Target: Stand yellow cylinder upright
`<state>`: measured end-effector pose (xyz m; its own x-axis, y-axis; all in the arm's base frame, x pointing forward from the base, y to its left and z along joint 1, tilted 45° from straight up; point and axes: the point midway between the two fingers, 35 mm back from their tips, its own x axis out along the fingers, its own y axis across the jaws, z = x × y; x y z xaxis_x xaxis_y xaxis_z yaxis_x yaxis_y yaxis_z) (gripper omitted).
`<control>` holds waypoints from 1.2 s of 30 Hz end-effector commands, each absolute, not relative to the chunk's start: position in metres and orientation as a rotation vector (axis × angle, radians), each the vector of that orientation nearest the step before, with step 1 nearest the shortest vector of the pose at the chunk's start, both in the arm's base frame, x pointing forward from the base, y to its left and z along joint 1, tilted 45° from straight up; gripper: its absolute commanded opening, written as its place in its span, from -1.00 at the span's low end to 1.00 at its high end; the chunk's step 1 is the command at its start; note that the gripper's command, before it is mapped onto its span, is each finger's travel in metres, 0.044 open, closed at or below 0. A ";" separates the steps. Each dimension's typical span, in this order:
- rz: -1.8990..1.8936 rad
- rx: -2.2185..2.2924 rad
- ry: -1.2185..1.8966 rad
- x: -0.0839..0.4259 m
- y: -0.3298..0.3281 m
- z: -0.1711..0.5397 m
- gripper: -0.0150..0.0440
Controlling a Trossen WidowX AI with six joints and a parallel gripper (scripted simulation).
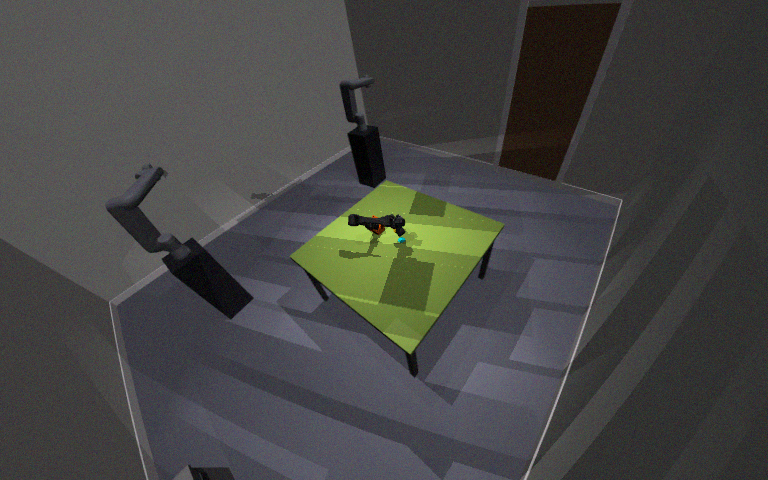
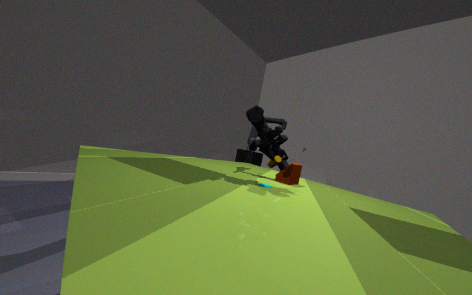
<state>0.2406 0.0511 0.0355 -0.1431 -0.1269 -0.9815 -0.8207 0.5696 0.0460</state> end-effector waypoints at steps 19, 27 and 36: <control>0.823 -0.727 1.496 0.238 0.051 0.035 -0.14; 0.848 -0.702 1.442 0.239 0.050 0.035 -0.14; 0.874 -0.678 1.378 0.239 0.050 0.036 -0.14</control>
<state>0.2407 0.0495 0.0366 -0.0265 0.1083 -0.9938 -0.8388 0.5384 0.0810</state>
